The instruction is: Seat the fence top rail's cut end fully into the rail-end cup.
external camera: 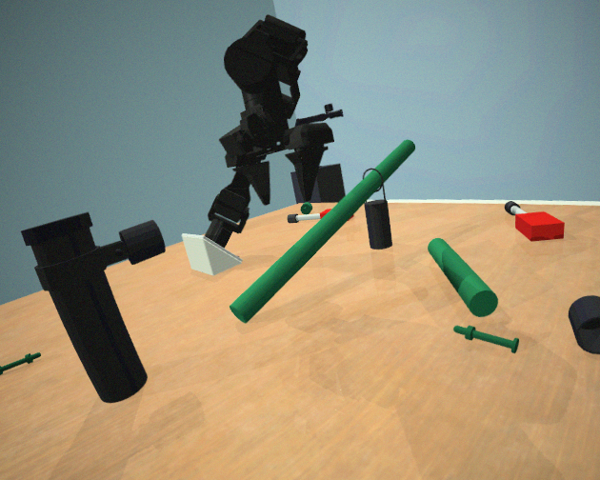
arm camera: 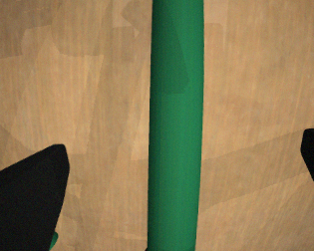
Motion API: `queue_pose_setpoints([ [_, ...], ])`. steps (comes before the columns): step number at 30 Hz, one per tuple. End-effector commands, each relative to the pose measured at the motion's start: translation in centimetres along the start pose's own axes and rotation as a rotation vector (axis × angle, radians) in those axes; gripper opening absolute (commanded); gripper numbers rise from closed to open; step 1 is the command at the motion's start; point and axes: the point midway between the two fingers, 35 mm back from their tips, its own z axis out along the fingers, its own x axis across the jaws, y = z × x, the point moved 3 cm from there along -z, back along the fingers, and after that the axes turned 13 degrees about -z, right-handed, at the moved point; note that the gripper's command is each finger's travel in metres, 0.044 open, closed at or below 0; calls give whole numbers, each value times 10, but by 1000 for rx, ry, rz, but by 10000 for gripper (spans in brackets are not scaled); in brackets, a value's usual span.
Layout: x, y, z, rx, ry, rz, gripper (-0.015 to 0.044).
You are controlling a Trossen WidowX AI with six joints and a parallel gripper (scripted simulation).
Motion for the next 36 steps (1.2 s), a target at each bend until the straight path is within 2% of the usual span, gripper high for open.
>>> queue_pose_setpoints([
  [1, 0, 1, 5, 8, -27, 76, 440],
  [7, 0, 1, 7, 8, -27, 76, 440],
  [13, 0, 1, 38, 9, -26, 76, 440],
  [36, 0, 1, 72, 9, -26, 75, 440],
])
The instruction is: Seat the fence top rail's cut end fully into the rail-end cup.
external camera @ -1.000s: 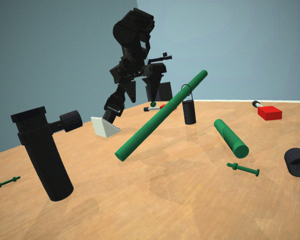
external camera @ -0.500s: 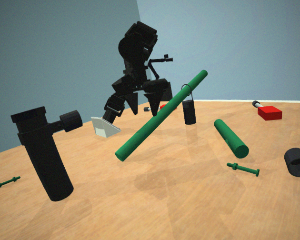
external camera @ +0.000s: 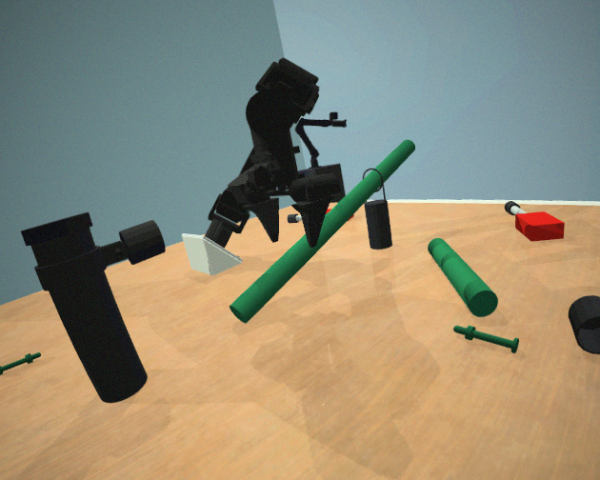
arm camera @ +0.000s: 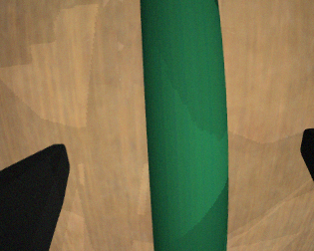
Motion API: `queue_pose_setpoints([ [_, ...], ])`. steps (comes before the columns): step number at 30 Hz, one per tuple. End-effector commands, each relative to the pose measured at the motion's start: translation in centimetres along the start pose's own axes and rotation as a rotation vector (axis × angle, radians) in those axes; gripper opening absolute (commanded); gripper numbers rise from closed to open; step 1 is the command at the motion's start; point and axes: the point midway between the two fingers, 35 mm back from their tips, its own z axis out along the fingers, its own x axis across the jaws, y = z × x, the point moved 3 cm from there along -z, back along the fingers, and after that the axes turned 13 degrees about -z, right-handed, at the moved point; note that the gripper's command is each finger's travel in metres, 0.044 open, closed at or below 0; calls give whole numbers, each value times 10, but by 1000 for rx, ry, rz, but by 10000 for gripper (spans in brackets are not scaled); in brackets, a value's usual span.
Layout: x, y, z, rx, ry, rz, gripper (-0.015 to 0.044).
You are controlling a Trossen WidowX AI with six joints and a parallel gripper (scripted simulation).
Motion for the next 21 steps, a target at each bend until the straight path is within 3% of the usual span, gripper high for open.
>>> queue_pose_setpoints([
  [1, 0, -1, 8, 3, 1, 5, 440],
  [21, -1, -2, 40, 5, 2, 4, 440],
])
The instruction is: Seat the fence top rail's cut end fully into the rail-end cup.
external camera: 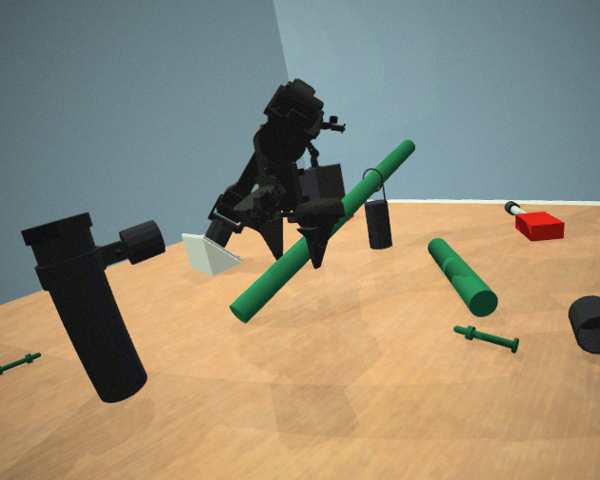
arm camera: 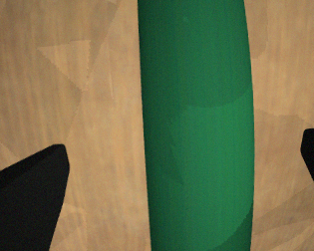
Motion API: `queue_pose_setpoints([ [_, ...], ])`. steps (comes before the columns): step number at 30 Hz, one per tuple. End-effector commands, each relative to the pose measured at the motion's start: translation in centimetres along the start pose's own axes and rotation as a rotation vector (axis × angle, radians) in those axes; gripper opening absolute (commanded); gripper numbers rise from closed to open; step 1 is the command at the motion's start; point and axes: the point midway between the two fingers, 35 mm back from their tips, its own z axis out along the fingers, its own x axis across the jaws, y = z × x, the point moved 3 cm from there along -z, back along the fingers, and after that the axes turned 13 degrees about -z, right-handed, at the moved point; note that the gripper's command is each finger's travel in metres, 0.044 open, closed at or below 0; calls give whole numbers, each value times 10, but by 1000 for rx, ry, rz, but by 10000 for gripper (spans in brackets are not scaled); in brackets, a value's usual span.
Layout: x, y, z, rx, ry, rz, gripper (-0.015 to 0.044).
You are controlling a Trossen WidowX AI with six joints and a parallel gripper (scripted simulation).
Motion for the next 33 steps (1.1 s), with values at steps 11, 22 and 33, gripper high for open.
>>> queue_pose_setpoints([
  [11, -2, -2, 15, 5, 0, 5, 335],
  [22, -2, -2, 15, 5, 0, 5, 105],
  [33, -2, 4, 0, -40, -10, 0, 0],
])
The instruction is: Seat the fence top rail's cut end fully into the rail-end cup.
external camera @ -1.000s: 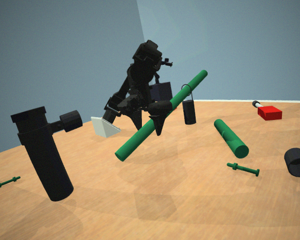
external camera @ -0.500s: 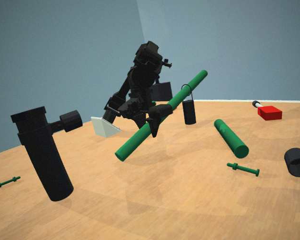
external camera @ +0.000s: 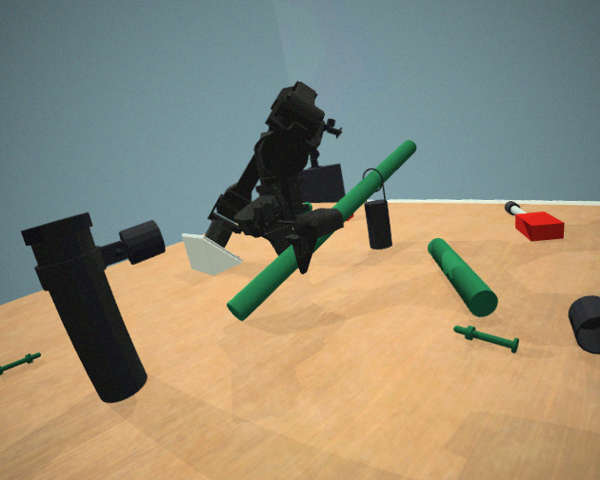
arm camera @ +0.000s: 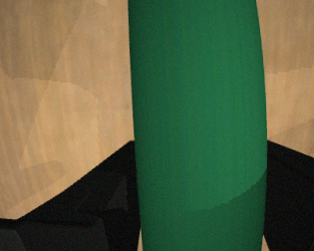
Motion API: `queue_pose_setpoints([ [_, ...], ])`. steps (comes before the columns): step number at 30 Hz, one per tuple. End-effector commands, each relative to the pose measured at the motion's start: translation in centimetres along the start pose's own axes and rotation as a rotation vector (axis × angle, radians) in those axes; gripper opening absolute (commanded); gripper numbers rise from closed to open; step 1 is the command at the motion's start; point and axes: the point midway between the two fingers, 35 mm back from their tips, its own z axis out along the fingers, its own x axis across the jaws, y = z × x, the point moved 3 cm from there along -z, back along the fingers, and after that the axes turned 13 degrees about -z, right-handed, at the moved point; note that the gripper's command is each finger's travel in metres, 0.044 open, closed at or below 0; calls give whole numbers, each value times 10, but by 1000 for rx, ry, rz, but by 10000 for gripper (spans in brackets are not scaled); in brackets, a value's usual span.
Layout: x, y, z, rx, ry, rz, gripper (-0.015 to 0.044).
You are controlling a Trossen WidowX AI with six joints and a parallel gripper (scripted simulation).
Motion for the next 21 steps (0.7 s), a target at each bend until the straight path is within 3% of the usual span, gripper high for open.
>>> queue_pose_setpoints([
  [1, 2, 8, -17, -63, 2, -11, 0],
  [12, -5, 36, -88, -356, -71, -10, 0],
  [21, -6, 36, -89, -361, -72, -10, 0],
])
